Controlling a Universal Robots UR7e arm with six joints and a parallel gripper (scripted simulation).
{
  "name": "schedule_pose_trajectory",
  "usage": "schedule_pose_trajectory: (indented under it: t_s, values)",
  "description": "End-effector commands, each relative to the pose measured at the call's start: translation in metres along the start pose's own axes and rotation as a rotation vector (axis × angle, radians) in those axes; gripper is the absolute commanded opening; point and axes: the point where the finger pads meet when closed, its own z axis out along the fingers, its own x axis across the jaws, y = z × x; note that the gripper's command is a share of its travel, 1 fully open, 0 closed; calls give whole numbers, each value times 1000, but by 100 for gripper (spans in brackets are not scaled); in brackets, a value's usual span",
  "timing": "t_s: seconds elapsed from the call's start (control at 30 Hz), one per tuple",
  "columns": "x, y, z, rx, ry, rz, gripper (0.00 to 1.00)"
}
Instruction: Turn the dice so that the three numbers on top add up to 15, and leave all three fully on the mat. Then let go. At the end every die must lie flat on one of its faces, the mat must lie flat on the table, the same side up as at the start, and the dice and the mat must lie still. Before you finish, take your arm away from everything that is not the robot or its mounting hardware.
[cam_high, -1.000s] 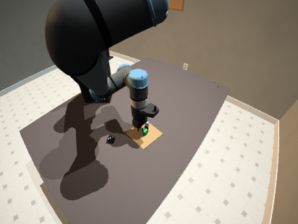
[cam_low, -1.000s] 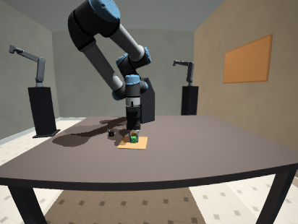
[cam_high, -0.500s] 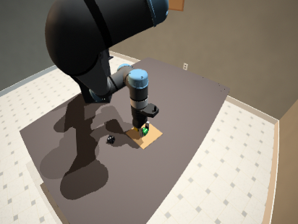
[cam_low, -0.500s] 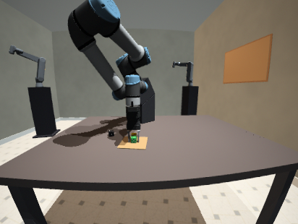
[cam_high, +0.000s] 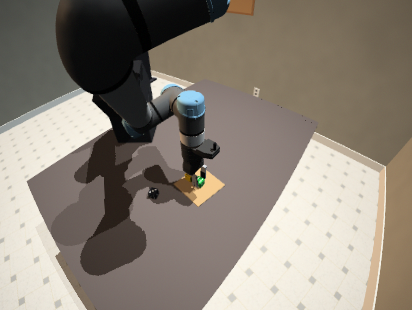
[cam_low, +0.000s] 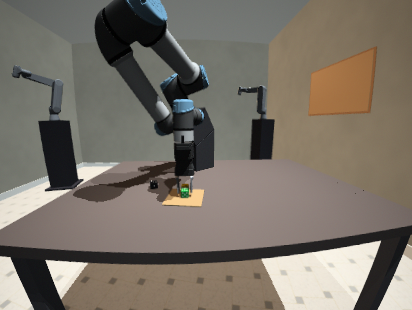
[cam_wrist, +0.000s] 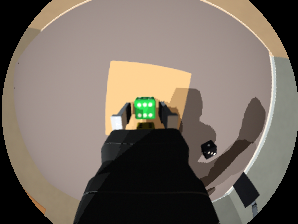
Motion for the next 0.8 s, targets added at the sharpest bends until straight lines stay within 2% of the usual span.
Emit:
schedule_pose_trajectory:
  t_s: [0.0,0.4,0.77]
  values:
    - [0,-1,-15,1,0,0,87]
    - [0,0,-63,1,0,0,87]
    - [0,0,-75,1,0,0,87]
